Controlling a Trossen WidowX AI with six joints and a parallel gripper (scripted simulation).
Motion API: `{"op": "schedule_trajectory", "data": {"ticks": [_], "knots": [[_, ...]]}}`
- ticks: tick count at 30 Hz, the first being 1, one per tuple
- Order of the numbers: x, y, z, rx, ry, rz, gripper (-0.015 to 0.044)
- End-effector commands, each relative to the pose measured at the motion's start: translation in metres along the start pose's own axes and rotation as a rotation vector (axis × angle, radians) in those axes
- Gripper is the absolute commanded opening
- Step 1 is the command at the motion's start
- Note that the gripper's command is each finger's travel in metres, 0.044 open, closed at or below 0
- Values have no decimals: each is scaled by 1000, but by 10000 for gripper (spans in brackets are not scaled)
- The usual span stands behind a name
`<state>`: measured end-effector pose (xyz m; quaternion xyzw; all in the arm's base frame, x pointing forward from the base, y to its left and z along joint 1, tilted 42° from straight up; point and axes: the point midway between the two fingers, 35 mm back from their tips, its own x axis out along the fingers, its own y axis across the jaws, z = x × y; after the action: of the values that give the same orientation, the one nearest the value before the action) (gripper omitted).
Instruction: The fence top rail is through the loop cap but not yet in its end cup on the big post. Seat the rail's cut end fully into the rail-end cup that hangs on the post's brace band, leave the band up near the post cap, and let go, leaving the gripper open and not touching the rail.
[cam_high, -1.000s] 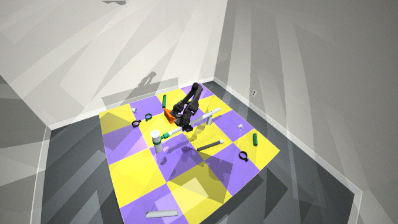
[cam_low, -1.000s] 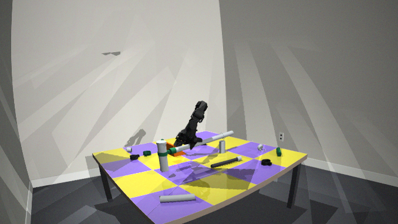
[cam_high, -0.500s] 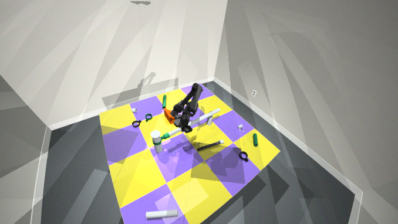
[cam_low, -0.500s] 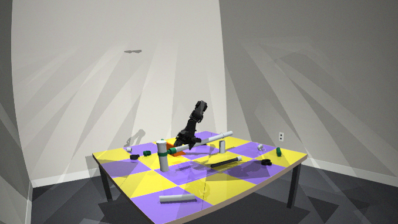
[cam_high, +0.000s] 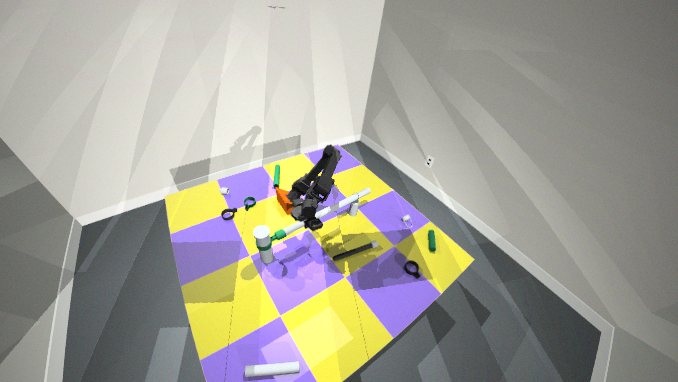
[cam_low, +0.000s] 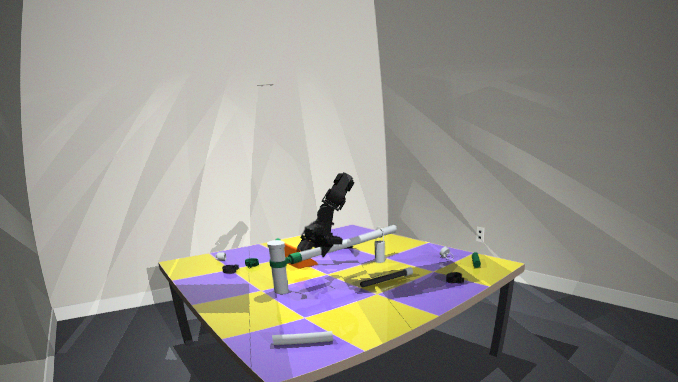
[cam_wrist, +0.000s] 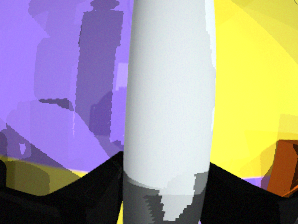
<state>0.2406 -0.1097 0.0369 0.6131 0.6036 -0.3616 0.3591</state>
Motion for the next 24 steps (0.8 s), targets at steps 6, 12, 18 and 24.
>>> {"op": "schedule_trajectory", "data": {"ticks": [6,12,18,24], "knots": [[-3,2,12,4,-19,12,0],[-1,1,16,4,-20,12,0],[2,0,10,1,-3,4,0],[2,0,10,1,-3,4,26]]}}
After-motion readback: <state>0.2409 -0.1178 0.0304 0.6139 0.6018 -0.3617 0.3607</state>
